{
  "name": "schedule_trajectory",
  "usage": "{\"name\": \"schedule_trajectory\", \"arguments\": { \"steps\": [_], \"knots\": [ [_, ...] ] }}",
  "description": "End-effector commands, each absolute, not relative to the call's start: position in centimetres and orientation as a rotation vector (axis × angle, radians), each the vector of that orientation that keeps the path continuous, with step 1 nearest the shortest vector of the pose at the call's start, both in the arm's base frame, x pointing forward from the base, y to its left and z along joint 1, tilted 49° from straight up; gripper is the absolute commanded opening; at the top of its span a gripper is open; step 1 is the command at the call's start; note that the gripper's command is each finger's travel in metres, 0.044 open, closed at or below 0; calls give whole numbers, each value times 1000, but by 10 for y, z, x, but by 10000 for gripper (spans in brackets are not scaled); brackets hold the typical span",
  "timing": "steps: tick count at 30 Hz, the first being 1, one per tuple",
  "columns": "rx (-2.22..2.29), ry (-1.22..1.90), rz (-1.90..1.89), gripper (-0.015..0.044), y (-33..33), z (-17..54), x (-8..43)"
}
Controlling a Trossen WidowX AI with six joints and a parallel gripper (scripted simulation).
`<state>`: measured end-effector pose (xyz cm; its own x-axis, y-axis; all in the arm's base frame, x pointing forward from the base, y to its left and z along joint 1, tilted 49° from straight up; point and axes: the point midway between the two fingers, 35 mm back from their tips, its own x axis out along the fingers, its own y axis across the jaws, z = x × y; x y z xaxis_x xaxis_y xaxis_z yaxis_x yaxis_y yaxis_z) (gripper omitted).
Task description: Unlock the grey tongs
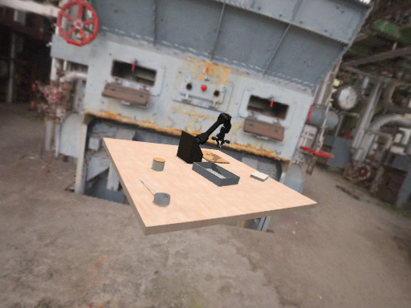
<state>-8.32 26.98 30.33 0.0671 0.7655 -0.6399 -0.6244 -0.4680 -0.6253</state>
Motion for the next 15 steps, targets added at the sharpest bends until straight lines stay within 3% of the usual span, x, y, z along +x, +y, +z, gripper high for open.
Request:
{"name": "schedule_trajectory", "arguments": {
  "steps": [1,15],
  "knots": [
    [-1259,-164,1640,-150,275,299,-84],
    [-1260,-165,1639,-150,292,284,-83]
  ]
}}
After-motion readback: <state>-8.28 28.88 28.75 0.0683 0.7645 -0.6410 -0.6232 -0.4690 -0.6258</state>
